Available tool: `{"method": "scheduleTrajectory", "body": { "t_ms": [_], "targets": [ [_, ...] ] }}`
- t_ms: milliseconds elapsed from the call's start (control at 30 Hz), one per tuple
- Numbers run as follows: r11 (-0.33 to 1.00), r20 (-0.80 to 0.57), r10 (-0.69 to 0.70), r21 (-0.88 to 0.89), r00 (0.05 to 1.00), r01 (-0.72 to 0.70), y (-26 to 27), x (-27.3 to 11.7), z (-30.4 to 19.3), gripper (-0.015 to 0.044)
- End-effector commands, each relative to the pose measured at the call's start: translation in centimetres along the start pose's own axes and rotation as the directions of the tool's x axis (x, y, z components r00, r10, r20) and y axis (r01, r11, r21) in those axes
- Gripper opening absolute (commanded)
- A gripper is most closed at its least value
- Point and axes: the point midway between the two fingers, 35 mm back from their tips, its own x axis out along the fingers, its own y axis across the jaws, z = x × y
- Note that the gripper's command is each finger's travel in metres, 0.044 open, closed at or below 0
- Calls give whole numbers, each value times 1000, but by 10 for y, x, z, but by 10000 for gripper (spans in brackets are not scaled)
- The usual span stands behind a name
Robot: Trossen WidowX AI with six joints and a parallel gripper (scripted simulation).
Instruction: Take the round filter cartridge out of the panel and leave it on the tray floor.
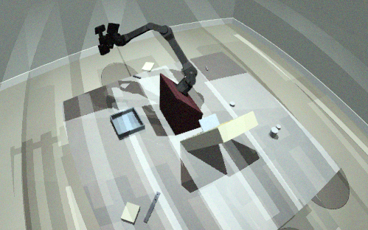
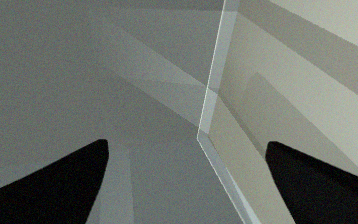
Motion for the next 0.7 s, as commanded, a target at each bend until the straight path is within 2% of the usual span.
{"method": "scheduleTrajectory", "body": {
  "t_ms": [0, 133, 333, 667],
  "targets": [
    [1000, -7, 4, 0, 1000, -4, 2, -2, -2, 374],
    [997, -154, 77, 11, 985, -76, 34, -41, -35, 269],
    [986, -388, 166, 41, 907, -163, 74, -118, -83, 116],
    [972, -693, 207, 68, 691, -224, 102, -254, -130, 116]
  ]
}}
